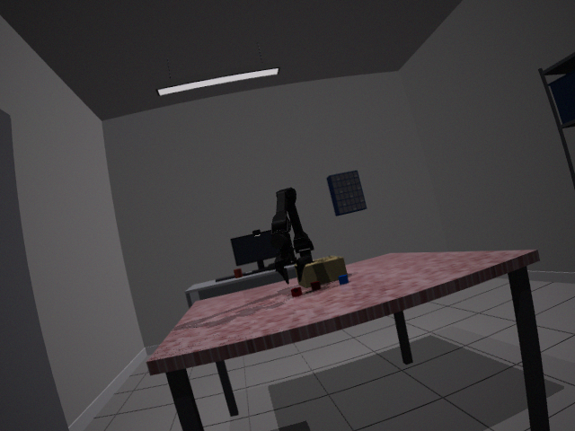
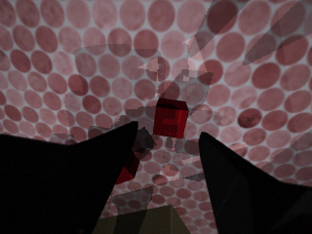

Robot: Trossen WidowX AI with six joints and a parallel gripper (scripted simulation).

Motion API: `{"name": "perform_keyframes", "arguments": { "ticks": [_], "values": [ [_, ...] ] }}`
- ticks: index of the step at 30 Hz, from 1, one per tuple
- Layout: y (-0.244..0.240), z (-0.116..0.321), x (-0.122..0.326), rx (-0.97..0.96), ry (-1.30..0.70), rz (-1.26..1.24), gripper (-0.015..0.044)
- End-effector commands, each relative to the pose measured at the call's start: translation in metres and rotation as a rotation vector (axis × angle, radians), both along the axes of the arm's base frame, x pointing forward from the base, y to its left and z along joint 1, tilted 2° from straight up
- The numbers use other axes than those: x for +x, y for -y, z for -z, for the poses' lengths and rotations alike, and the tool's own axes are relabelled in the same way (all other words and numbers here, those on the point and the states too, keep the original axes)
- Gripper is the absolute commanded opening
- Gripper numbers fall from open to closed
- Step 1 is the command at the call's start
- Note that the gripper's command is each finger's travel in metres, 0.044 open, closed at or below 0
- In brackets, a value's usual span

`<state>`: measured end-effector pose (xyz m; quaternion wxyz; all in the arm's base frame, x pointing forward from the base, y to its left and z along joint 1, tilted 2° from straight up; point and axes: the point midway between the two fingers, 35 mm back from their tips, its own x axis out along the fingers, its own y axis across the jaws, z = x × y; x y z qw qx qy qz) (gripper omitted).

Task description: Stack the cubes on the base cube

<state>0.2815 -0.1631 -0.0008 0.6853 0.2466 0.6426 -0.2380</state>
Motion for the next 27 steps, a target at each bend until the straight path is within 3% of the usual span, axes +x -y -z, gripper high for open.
{"name": "perform_keyframes", "arguments": {
  "ticks": [1, 24, 27],
  "values": [
    [-0.002, 0.009, -0.003, 0.005, -0.014, -0.005, 0.0265],
    [-0.002, 0.041, -0.002, 0.005, -0.014, -0.005, 0.0265],
    [-0.002, 0.041, -0.002, 0.005, -0.014, -0.005, 0.0186]
  ]
}}
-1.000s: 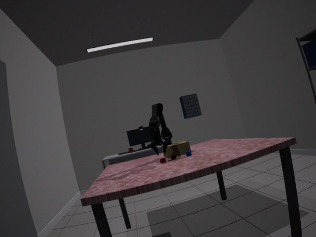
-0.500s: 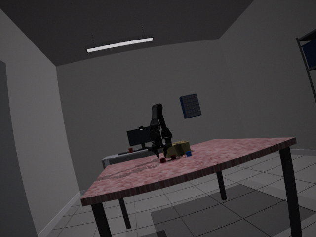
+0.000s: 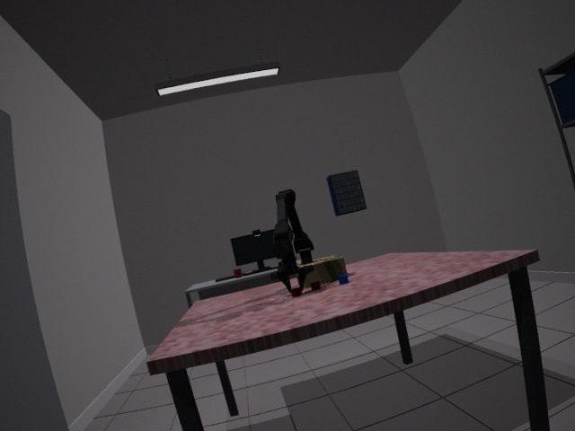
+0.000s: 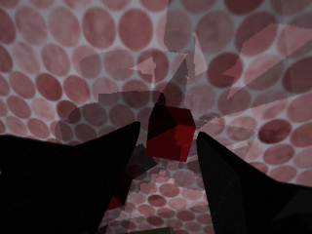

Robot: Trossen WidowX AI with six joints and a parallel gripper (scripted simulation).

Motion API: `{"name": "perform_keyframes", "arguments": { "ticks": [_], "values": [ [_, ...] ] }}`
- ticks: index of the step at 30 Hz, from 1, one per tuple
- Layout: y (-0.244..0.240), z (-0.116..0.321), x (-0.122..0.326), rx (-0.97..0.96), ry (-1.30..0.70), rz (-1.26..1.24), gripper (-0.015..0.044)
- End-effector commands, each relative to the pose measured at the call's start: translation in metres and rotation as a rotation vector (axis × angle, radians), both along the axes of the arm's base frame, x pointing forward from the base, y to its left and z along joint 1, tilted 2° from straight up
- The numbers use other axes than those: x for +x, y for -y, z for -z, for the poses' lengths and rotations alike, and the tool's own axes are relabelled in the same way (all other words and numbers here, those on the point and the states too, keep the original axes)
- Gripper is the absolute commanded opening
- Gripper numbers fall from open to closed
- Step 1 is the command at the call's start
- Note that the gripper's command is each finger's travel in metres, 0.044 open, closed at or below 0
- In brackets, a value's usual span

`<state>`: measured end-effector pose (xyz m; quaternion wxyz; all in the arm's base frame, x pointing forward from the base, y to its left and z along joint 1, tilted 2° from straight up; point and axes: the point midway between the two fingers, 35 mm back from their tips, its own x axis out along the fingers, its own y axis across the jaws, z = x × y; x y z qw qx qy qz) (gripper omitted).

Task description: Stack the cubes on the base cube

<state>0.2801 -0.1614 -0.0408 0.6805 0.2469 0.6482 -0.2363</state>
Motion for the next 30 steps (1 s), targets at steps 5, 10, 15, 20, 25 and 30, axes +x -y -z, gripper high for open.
{"name": "perform_keyframes", "arguments": {
  "ticks": [5, 10, 15, 20, 25, 30],
  "values": [
    [0.000, 0.001, 0.000, -0.003, -0.001, -0.002, 0.0105],
    [0.001, -0.006, 0.000, -0.003, -0.001, -0.002, 0.0105],
    [0.002, -0.022, 0.002, -0.003, -0.001, -0.002, 0.0105],
    [0.002, -0.037, 0.002, -0.003, -0.001, -0.002, 0.0105],
    [0.003, -0.053, 0.002, -0.003, -0.001, -0.002, 0.0105],
    [0.002, -0.069, 0.001, -0.003, -0.001, -0.002, 0.0105]
  ]
}}
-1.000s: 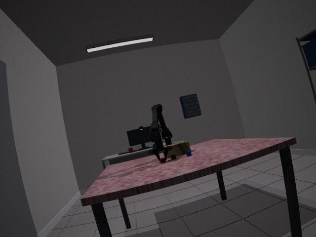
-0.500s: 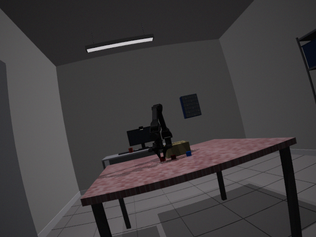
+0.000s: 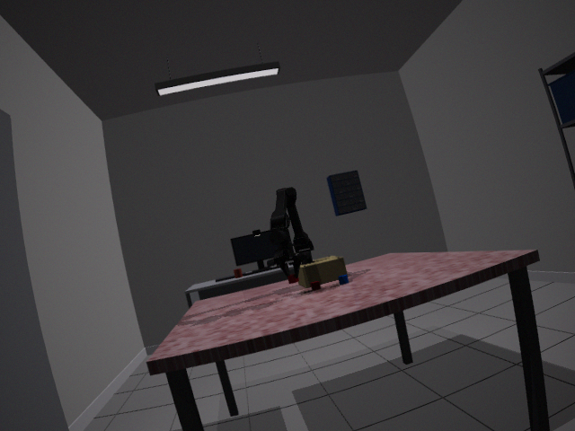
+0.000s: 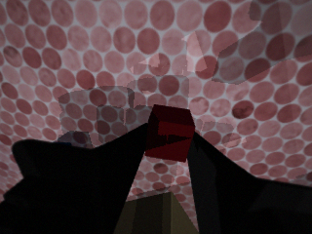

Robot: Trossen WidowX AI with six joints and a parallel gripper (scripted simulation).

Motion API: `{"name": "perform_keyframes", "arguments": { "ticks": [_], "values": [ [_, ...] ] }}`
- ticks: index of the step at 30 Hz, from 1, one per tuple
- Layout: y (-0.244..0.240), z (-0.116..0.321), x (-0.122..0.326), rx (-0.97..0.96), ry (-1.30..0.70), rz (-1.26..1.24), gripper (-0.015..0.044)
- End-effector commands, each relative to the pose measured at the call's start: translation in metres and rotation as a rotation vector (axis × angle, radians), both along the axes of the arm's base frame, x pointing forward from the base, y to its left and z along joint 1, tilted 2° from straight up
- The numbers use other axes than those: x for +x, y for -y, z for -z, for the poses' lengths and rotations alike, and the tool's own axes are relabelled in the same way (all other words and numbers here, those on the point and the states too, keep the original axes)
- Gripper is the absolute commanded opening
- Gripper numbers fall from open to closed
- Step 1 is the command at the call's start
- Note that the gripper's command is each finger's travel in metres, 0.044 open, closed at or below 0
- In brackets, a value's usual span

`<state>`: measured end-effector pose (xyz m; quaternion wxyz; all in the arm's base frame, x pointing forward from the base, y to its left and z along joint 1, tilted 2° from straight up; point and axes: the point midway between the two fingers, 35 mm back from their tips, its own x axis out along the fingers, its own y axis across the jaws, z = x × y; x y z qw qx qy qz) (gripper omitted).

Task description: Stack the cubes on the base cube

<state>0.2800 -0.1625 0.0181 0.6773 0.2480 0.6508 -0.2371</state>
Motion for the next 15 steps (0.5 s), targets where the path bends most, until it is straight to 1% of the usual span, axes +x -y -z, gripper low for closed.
{"name": "perform_keyframes", "arguments": {
  "ticks": [1, 12, 15],
  "values": [
    [0.001, -0.013, 0.001, -0.007, 0.007, -0.005, 0.0105],
    [-0.001, -0.048, -0.004, -0.006, 0.006, -0.005, 0.0105],
    [-0.002, -0.050, -0.005, -0.006, 0.006, -0.004, 0.0105]
  ]
}}
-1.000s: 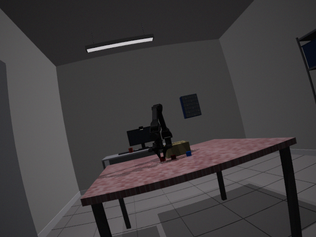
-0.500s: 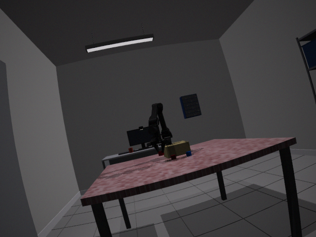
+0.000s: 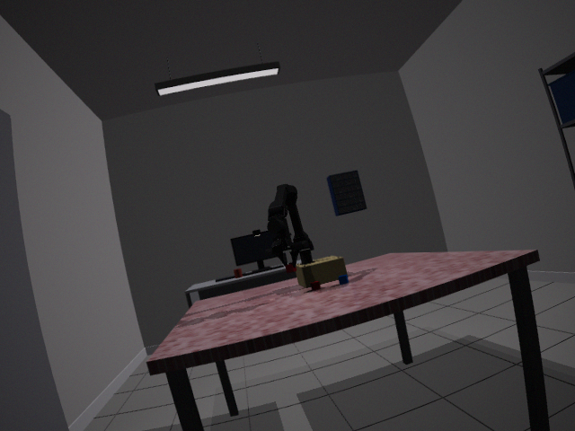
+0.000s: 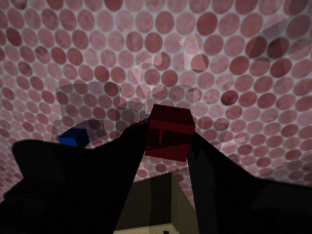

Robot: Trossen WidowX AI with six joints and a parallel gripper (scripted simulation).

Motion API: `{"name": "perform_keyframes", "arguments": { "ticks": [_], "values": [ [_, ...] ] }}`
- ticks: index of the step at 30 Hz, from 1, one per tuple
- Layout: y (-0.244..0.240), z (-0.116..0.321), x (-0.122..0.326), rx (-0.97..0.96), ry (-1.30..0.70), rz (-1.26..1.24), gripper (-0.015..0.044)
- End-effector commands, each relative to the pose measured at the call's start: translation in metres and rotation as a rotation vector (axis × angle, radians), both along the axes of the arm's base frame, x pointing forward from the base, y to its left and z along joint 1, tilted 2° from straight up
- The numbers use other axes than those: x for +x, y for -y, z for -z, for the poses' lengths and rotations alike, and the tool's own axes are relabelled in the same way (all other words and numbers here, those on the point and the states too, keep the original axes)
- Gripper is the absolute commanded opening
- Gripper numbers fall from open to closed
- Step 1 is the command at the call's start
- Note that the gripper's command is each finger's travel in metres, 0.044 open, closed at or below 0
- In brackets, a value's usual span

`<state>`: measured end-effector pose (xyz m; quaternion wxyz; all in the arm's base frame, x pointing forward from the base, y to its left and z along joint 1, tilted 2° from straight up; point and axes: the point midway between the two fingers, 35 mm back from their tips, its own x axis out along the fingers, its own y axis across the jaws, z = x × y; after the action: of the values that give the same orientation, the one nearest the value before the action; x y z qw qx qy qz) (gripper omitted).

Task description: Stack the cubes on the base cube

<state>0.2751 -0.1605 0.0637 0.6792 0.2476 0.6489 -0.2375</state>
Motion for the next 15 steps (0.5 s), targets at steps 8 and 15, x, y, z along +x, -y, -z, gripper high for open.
{"name": "perform_keyframes", "arguments": {
  "ticks": [8, 15],
  "values": [
    [-0.022, 0.000, 0.011, 0.001, 0.002, 0.058, 0.0105],
    [-0.043, 0.004, 0.019, 0.005, 0.002, 0.118, 0.0105]
  ]
}}
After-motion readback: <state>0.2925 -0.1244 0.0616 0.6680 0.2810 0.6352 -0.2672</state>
